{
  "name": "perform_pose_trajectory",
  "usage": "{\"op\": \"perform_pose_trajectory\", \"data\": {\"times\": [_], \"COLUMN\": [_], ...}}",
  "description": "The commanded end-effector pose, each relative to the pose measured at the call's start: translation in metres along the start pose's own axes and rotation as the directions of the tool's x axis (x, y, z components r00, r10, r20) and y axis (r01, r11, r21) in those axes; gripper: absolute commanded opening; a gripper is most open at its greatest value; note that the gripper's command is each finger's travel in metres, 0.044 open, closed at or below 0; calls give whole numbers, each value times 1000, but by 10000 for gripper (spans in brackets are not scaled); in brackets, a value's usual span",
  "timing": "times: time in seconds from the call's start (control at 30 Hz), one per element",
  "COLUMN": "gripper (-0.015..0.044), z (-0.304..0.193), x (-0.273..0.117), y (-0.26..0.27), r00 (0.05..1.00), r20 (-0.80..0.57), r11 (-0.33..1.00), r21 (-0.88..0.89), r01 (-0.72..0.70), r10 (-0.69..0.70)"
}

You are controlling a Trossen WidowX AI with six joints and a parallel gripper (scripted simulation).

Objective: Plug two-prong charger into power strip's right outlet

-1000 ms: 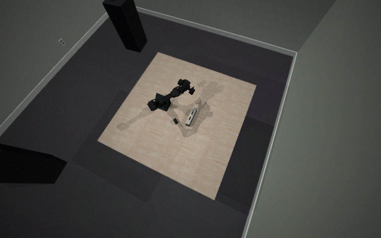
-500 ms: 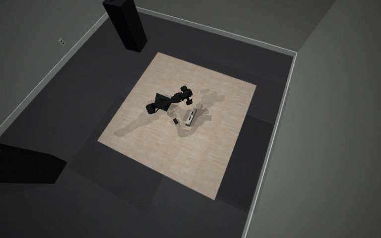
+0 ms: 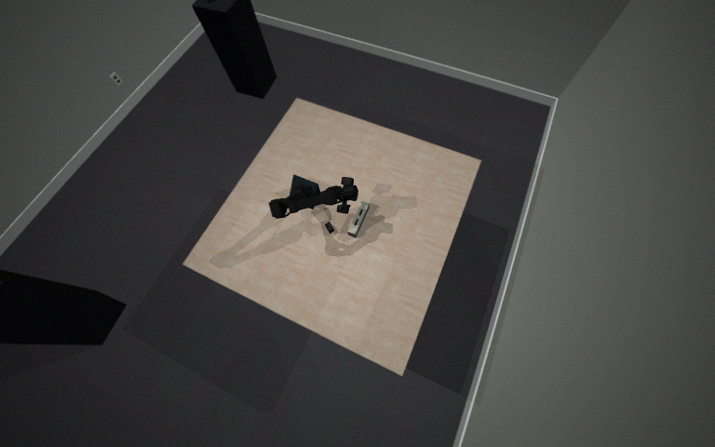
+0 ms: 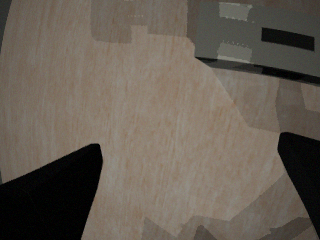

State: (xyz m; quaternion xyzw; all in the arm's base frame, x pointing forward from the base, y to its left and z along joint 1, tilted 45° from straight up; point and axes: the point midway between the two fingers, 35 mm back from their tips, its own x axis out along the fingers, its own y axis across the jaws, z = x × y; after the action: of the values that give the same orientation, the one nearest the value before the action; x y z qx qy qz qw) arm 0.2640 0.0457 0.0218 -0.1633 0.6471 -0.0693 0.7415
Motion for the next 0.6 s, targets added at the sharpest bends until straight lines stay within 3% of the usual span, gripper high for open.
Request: {"op": "perform_pose_trajectory", "data": {"times": [0.0, 0.57], "gripper": [440, 440], "z": [-6, -50], "x": [-5, -34], "y": [-25, -122], "r00": [997, 930], "r20": [-33, -220], "r11": [990, 767], "r21": [122, 525], "r01": [69, 368], "r10": [-65, -296]}}
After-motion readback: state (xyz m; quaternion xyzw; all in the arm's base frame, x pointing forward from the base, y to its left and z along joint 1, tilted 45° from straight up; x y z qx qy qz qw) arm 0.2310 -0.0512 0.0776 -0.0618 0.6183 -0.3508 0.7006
